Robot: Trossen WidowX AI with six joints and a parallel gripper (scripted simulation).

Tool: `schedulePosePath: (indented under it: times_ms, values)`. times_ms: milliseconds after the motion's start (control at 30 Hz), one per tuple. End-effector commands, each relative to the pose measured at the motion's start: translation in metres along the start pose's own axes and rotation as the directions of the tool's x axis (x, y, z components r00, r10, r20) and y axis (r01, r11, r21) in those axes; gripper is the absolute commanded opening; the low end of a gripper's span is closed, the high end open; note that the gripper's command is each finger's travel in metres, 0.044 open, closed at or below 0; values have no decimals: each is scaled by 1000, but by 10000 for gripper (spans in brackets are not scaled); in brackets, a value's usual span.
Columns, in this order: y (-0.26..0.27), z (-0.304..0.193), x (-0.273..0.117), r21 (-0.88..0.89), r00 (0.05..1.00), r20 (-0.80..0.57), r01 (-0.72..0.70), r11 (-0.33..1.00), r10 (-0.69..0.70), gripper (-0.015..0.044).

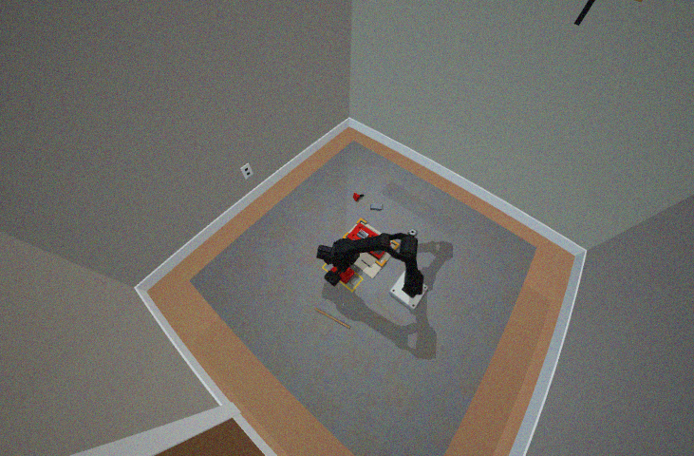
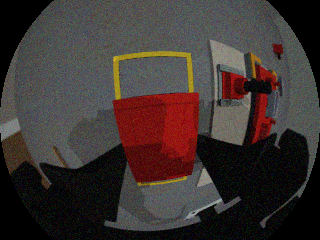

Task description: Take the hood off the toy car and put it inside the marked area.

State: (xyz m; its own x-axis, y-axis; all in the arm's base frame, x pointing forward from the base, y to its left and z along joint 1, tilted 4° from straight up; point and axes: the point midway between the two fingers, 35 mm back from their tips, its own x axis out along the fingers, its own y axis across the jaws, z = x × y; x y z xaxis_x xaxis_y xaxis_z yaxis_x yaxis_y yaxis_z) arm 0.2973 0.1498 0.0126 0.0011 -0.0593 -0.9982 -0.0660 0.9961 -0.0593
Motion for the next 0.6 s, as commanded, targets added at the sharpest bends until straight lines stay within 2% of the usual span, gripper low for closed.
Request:
schedulePosePath:
  times_ms: [0, 67, 367, 567]
  values:
    - [0, 0, 0, 0, 1000, 1, 0, 1000, 0, 394]
    - [0, 0, -2, 0, 1000, 1, -1, 1000, 1, 440]
    - [0, 1, -70, 0, 1000, -2, -6, 1000, 6, 440]
    - [0, 0, -72, 0, 1000, -2, -6, 1000, 6, 440]
